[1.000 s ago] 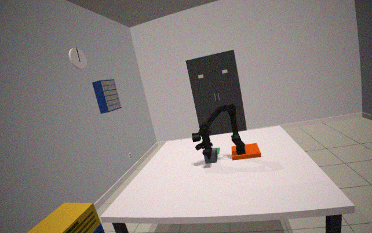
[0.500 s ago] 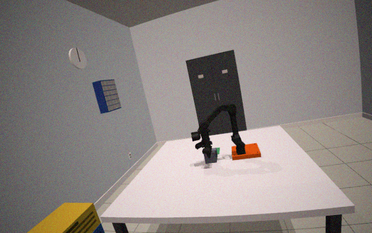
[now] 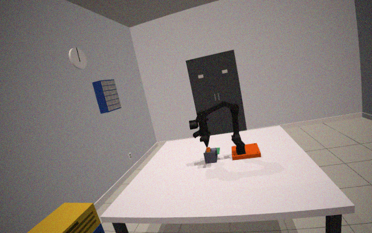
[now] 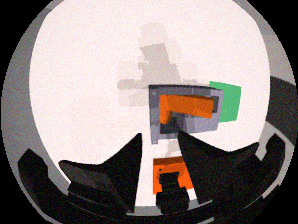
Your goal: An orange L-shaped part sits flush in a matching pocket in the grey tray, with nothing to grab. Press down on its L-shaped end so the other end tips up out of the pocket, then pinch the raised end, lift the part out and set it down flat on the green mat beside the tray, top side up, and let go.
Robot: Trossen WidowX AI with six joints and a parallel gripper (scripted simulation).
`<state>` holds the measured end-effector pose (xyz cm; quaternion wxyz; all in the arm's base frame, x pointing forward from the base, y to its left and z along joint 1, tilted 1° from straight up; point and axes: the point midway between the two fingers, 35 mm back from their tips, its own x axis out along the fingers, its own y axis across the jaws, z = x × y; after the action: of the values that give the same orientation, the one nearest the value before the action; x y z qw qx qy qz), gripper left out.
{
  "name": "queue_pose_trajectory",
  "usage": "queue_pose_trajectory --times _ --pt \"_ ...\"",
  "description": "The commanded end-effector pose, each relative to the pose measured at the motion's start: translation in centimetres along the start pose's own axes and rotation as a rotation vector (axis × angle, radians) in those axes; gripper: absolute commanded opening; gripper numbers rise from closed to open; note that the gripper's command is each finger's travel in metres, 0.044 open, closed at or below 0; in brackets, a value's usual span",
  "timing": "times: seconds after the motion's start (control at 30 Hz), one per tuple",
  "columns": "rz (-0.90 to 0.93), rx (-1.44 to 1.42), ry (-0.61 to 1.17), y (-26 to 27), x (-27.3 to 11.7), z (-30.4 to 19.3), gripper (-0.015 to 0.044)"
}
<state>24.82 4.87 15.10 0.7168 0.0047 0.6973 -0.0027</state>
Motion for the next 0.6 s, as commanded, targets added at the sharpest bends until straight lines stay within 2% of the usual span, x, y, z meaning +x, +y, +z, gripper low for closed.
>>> queue_pose_trajectory --times 0.0,0.57 --pt "-0.004 -0.004 -0.002 -0.14 -0.46 -0.08 0.0180" --pt "0.000 0.000 0.002 -0.03 -0.11 -0.08 0.0180"
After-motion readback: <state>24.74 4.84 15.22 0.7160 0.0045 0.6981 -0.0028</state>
